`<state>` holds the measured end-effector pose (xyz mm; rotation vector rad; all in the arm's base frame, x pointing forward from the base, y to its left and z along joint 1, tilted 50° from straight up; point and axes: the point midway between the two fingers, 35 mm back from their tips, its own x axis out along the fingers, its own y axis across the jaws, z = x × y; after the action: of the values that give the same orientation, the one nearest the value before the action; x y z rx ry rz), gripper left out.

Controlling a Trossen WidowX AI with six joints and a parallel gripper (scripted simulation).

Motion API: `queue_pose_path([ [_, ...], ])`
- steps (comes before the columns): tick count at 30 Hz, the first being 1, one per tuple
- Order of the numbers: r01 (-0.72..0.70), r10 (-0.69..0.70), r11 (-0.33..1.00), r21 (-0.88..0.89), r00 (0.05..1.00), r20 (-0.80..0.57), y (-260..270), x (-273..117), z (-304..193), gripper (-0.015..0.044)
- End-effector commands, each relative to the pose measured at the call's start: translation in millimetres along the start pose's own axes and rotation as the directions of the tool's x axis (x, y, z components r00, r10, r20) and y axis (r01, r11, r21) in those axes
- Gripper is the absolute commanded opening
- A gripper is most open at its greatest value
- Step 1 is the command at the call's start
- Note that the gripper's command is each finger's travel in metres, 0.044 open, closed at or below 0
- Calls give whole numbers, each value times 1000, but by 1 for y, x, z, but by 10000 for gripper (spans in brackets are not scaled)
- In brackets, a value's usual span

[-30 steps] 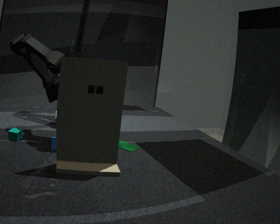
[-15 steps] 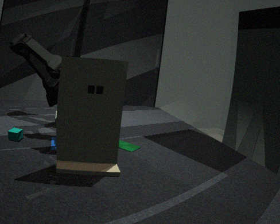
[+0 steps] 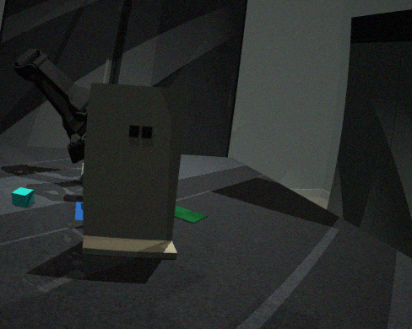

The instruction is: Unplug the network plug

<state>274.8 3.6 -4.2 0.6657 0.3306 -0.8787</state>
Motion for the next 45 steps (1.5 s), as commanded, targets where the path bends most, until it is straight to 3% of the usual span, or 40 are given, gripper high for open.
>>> queue_pose_path([
  [1, 2, -2, 1000, -8, 1000, -5, -4, 4, -1, 0],
  [38, -2, 2, 1000, -6, 1000, 7, -17, 19, 5, 0],
  [44, -2, 2, 1000, -6, 1000, 7, -17, 19, 5, 156],
  [45, -2, 2, 1000, -6, 1000, 7, -17, 19, 5, 156],
])
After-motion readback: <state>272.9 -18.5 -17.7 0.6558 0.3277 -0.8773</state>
